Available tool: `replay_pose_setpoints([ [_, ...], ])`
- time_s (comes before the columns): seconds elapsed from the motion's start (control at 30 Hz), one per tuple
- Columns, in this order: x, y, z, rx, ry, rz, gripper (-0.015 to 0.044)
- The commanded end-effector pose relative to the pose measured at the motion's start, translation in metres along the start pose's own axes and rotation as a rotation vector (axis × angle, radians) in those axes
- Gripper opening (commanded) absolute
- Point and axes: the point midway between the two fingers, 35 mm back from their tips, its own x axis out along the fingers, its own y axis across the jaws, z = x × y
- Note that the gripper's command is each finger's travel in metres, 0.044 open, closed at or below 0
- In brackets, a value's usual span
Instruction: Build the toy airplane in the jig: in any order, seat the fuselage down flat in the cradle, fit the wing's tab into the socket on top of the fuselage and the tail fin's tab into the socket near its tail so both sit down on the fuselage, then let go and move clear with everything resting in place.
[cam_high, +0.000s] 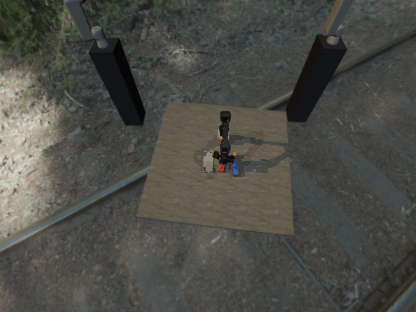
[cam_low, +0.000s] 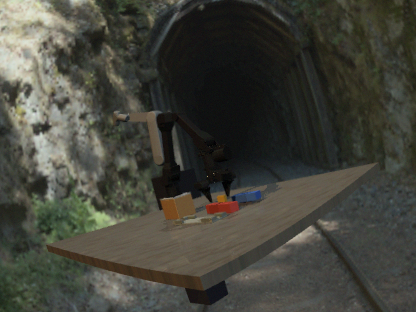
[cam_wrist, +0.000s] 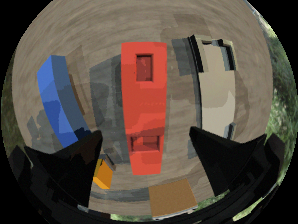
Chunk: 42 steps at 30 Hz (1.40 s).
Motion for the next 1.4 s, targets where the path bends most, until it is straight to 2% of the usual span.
replay_pose_setpoints([
  [0.0,0.007,0.000,-0.002,-0.004,0.007,0.004,0.0440],
  [0.93,0.050,0.000,-0.003,-0.004,0.008,0.004,0.0440],
  [1.27,0.050,0.000,-0.003,-0.004,0.008,0.004,0.0177],
  [1.37,0.050,0.000,-0.003,-0.004,0.008,0.004,0.0157],
])
